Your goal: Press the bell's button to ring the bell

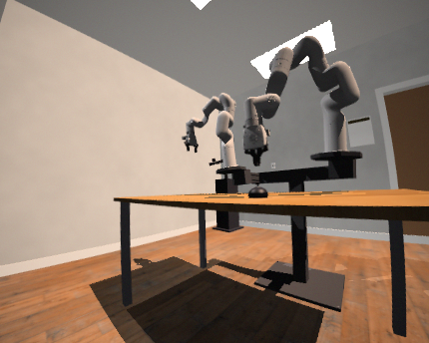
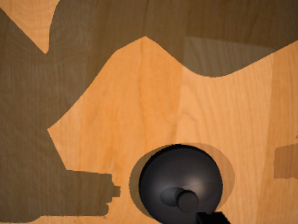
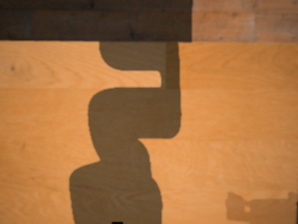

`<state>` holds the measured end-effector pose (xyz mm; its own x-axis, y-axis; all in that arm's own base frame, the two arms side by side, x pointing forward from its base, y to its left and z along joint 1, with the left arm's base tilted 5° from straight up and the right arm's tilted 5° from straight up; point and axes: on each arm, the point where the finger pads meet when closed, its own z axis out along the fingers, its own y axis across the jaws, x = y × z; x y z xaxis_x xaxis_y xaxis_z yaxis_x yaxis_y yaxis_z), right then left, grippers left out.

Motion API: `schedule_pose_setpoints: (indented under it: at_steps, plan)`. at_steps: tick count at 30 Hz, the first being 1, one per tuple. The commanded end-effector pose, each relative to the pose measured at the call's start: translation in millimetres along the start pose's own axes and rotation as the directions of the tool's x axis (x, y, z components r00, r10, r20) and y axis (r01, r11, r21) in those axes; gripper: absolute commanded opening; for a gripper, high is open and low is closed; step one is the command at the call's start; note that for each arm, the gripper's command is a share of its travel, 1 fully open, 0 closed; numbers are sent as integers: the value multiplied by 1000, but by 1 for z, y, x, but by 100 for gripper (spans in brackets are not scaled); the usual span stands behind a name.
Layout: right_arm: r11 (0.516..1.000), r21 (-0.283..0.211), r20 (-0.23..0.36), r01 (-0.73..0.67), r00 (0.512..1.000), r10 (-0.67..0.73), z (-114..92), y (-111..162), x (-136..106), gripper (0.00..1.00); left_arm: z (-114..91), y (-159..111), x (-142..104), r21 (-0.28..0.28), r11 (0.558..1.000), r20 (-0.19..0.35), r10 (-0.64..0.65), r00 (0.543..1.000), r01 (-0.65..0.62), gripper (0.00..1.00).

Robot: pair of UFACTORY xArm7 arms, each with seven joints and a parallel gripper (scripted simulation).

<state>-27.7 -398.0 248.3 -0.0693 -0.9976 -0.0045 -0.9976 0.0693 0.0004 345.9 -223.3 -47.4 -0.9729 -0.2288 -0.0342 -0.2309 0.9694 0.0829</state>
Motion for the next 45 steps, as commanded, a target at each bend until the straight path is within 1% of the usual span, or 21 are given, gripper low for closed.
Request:
schedule_pose_setpoints:
  at_steps: [1, 25, 37, 39, 45]
  plan:
    - [1000, 0, -4, 0, 1000, 0, -2, 0, 1, 100, -1, -1, -1, 3, 1000, 3, 0, 1000, 0, 0]
    - [1000, 0, -4, 0, 1000, 0, -2, 0, 1, 100, 1, -1, -1, 3, 1000, 0, 1, 1000, -1, 0]
    - [1000, 0, -4, 0, 1000, 0, -2, 0, 1, 100, 15, -2, -2, 3, 1000, -2, 3, 1000, -3, 0]
    - [1000, 0, -4, 0, 1000, 0, -2, 0, 1, 100, 15, -2, -2, 3, 1000, -2, 3, 1000, -3, 0]
    - [1000, 0, -4, 0, 1000, 0, -2, 0, 1, 100, 26, -2, -2, 3, 1000, -2, 3, 1000, -3, 0]
